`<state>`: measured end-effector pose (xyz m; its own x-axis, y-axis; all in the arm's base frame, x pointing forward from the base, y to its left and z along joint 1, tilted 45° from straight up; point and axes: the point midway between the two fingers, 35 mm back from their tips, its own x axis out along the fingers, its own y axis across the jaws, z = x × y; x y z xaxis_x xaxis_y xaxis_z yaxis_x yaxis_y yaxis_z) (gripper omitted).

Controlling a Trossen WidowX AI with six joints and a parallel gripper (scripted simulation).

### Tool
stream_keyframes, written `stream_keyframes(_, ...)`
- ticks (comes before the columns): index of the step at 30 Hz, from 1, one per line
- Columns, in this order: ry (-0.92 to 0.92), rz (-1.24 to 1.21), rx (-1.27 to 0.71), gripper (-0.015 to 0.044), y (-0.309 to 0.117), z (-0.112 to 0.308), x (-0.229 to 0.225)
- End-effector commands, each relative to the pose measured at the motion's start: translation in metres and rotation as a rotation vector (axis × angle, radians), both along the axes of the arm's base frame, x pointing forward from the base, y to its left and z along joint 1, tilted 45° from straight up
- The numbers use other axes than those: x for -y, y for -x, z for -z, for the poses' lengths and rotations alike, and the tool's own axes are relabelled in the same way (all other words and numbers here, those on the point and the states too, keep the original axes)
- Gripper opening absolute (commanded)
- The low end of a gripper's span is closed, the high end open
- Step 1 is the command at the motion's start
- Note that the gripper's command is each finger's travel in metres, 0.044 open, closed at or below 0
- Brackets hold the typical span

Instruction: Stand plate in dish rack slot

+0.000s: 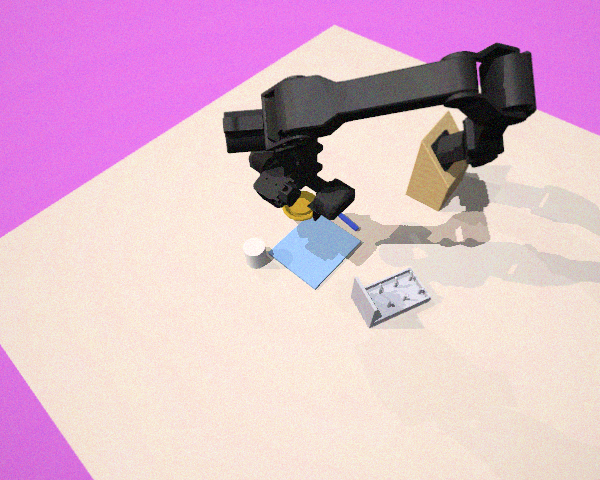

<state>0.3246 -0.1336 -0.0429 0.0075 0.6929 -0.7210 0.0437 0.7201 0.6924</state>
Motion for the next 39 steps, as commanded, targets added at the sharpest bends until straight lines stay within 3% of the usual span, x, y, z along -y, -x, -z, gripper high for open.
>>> stream_keyframes(1, 0.007, -0.005, 0.01, 0.0, 0.0, -0.017, 0.016)
stream_keyframes(9, 0.006, 0.011, -0.006, 0.0, 0.001, -0.026, 0.02)
stream_keyframes(39, -0.002, 0.758, -0.722, 0.0, 0.036, -0.137, -0.074)
